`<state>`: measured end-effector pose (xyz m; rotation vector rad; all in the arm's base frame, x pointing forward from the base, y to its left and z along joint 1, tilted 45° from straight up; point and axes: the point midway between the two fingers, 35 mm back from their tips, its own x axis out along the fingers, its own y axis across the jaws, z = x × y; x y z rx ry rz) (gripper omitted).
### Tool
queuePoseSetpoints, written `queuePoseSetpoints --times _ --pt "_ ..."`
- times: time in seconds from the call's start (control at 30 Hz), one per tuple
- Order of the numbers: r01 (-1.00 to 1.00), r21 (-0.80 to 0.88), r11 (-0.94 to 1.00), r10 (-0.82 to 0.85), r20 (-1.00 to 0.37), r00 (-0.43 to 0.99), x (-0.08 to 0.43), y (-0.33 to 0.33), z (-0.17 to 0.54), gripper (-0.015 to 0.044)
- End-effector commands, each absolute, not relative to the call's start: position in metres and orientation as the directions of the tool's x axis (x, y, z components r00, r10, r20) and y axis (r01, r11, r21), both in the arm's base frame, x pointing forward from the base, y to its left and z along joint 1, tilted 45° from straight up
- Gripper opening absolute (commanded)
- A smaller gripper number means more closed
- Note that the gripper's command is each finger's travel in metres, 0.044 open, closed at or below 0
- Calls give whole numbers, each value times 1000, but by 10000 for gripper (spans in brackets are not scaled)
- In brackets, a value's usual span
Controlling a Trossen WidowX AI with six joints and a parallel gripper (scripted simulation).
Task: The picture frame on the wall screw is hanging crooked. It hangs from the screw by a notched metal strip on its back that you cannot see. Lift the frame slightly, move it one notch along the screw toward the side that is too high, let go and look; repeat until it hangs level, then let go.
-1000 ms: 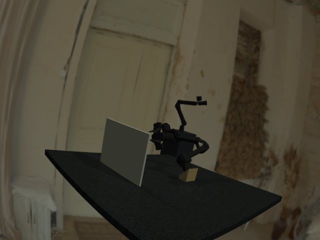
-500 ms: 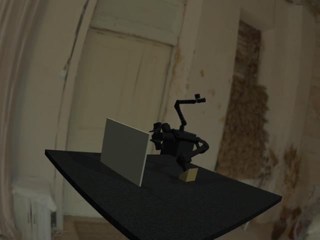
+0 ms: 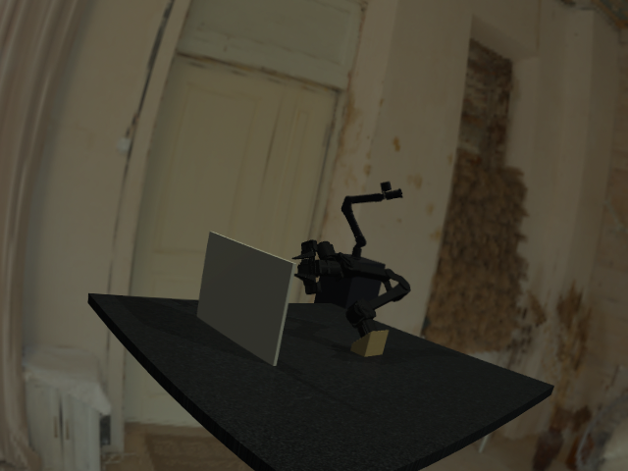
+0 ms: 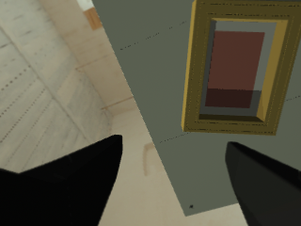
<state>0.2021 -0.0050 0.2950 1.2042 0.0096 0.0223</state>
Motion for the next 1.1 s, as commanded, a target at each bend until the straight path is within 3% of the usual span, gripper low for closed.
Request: queuePoseSetpoints --times 0.0,0.6,0.87,1.07 --pt "-17 935 355 27 8 1000 202 -4 295 260" --pt "-12 934 358 22 5 1000 204 -5 295 260" --pt "-20 934 356 26 12 1000 270 -26 269 260" --pt "-21 934 356 27 12 1000 274 -28 266 260"
